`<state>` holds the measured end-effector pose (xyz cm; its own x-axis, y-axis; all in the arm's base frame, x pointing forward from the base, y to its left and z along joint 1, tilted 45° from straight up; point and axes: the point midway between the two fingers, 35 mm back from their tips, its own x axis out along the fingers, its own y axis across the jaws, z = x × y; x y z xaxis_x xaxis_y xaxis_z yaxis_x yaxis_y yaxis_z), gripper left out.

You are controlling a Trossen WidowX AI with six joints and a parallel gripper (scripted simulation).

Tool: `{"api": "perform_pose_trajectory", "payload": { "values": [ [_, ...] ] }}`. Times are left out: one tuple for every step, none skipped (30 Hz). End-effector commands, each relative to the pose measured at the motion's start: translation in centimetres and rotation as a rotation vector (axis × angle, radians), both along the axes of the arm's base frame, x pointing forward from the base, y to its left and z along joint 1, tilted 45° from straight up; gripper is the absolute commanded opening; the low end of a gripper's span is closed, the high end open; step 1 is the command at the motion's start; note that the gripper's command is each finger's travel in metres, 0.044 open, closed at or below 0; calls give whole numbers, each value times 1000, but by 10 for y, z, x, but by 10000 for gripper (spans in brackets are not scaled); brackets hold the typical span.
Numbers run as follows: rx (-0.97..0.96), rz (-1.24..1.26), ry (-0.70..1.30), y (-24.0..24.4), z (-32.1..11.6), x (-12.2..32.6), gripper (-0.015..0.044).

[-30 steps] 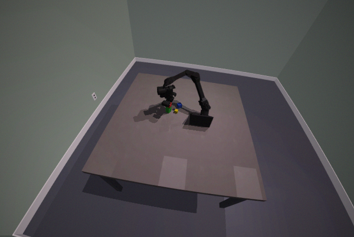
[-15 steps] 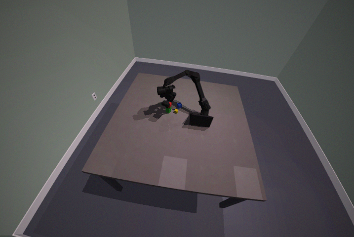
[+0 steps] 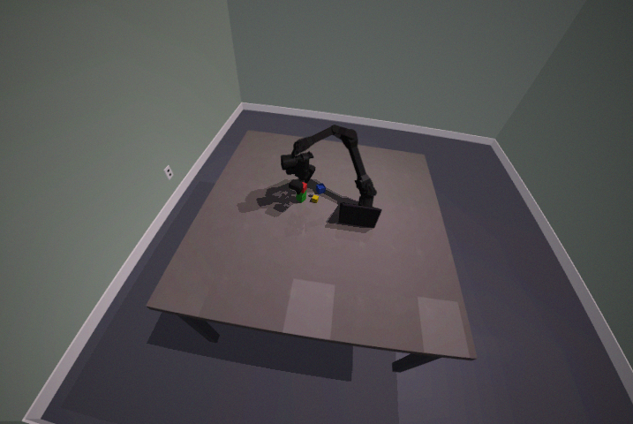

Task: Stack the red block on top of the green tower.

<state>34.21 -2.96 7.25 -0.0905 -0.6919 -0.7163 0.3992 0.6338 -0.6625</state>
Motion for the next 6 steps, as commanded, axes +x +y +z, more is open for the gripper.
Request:
{"api": "perform_pose_trajectory", "payload": {
  "values": [
    [0, 0, 0, 0, 0, 0, 440],
    [0, 0, 0, 0, 0, 0, 440],
    [0, 0, 0, 0, 0, 0, 440],
    [0, 0, 0, 0, 0, 0, 440],
    [0, 0, 0, 0, 0, 0, 440],
    [0, 0, 0, 0, 0, 0, 440]
  ]
}}
